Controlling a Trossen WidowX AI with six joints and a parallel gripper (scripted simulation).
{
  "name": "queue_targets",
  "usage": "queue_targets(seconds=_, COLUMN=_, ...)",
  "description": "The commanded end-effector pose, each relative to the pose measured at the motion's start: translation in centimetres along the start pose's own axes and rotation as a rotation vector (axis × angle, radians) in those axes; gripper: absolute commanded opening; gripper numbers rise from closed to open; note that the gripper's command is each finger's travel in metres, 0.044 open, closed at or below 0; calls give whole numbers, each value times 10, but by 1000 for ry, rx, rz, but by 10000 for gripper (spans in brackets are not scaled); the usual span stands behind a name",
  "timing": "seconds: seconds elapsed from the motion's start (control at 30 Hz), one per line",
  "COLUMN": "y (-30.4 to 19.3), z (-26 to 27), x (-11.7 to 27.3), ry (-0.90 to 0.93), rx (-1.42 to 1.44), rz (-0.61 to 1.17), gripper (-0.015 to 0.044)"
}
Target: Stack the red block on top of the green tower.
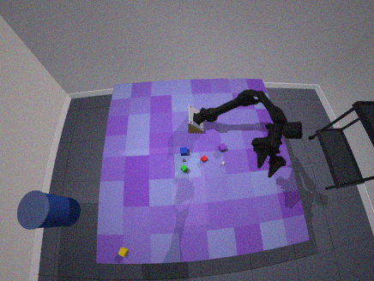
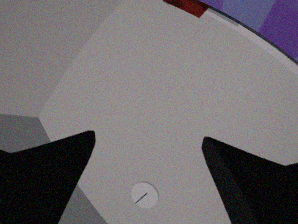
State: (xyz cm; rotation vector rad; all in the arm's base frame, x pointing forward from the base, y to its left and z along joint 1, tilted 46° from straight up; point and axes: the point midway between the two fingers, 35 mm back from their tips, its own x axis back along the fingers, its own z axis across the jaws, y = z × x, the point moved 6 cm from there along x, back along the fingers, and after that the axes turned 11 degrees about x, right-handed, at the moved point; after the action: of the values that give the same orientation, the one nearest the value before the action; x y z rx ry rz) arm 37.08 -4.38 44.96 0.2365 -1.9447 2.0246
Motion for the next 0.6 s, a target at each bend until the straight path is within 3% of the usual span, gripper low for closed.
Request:
queue_targets(seconds=0.0, y=2, z=0, x=-1, ry=-3, rx=-8, rz=-7, gripper=426)
queue_targets(seconds=0.3, y=94, z=-10, x=-45, ry=-89, rx=-461, rz=-375, gripper=440)
queue_targets(seconds=0.57, y=179, z=-21, x=-62, ry=-29, rx=-916, rz=-748, gripper=440)
